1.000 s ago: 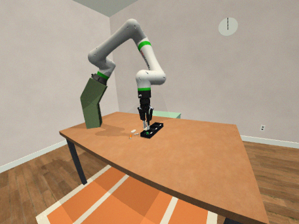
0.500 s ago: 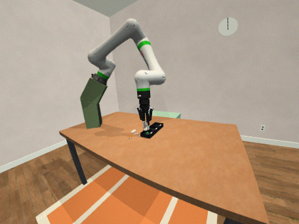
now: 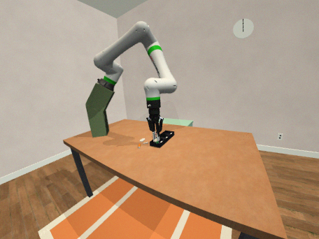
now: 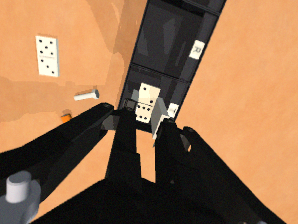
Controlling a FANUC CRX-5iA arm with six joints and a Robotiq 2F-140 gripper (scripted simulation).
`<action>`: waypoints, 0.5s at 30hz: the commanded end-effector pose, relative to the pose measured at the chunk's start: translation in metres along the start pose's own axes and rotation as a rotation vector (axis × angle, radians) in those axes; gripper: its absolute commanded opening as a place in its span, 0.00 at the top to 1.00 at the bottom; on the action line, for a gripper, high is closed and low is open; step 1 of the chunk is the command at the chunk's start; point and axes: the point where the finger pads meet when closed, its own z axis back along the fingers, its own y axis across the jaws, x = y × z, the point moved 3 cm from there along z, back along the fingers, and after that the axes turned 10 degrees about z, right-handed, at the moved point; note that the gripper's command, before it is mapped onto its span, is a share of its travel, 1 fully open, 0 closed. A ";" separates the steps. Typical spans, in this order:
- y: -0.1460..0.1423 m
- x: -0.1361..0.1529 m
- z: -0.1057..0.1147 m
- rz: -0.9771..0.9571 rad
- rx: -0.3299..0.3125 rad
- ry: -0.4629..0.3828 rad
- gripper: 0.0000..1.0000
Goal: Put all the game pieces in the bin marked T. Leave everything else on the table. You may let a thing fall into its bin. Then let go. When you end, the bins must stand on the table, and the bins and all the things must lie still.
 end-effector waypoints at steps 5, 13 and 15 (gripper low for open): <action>0.000 0.000 0.000 0.000 0.000 0.000 0.87; 0.000 0.000 0.000 0.000 0.000 0.000 0.81; 0.000 0.000 0.000 0.000 0.000 0.000 0.81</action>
